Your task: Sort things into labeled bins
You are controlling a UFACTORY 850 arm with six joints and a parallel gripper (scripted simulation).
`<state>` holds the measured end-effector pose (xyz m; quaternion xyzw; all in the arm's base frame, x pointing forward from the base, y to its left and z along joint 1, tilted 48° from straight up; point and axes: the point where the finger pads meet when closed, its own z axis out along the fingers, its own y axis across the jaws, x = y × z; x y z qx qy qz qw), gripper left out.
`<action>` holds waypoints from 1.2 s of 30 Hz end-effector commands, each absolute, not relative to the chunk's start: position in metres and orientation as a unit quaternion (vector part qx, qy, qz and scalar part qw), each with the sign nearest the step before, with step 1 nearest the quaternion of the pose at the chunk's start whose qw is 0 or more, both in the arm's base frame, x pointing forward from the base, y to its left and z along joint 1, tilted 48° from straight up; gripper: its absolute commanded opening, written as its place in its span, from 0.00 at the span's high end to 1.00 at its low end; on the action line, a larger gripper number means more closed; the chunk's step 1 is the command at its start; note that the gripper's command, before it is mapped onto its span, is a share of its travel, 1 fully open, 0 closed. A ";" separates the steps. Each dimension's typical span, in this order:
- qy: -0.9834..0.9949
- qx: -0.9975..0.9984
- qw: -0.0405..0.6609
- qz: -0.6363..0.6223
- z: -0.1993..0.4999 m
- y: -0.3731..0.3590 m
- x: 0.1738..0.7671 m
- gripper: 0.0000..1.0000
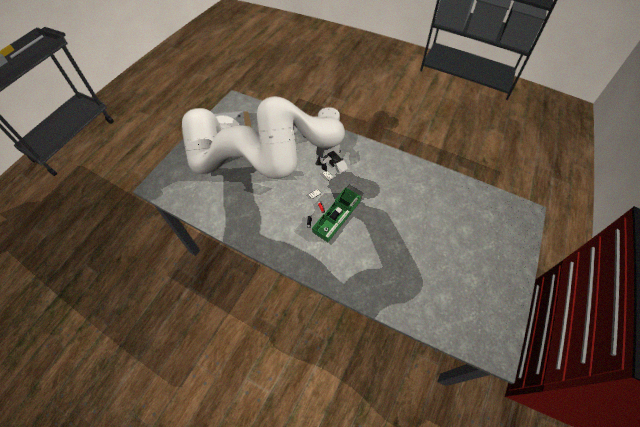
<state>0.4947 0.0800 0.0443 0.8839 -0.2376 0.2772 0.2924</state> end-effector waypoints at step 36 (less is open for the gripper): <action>-0.237 0.884 0.292 0.277 0.000 0.038 0.518 0.59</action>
